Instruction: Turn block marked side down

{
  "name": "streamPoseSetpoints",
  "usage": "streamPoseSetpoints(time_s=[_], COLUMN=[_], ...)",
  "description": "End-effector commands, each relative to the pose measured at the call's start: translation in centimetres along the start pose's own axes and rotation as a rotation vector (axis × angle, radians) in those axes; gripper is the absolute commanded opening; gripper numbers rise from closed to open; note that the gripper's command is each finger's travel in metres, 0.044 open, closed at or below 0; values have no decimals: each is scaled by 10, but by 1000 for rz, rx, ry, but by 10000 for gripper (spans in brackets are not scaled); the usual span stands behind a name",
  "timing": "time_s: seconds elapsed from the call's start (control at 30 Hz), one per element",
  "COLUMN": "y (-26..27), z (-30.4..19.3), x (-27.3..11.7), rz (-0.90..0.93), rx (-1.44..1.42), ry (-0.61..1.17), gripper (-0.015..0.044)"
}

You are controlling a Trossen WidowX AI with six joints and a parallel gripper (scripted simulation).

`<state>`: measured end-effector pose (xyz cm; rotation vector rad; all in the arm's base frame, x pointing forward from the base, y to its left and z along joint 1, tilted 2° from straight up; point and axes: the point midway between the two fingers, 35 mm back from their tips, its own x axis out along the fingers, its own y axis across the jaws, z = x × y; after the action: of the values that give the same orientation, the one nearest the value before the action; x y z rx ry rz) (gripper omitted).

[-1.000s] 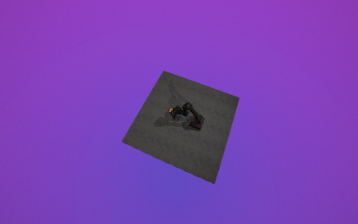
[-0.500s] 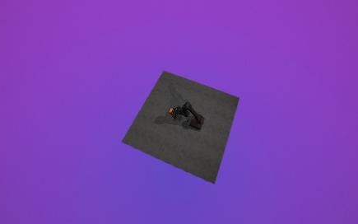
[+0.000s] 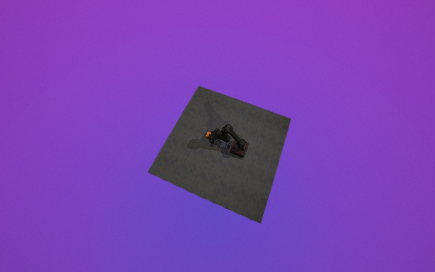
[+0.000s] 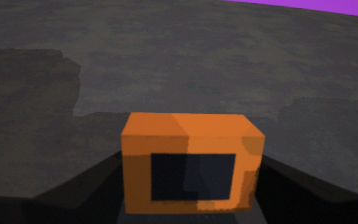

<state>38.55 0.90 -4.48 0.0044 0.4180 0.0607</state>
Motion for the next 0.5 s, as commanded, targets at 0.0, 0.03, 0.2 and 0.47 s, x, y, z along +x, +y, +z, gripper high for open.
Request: streamPoseSetpoints(time_s=[0.0, 0.03, 0.2, 0.47], y=[1, 1, 1, 1], z=[1, 1, 1, 1], x=[0, 0, 0, 0], rz=[4, 4, 4, 4], rx=[6, 6, 6, 6], ry=[-4, -4, -4, -4], gripper=[289, 315, 440, 440])
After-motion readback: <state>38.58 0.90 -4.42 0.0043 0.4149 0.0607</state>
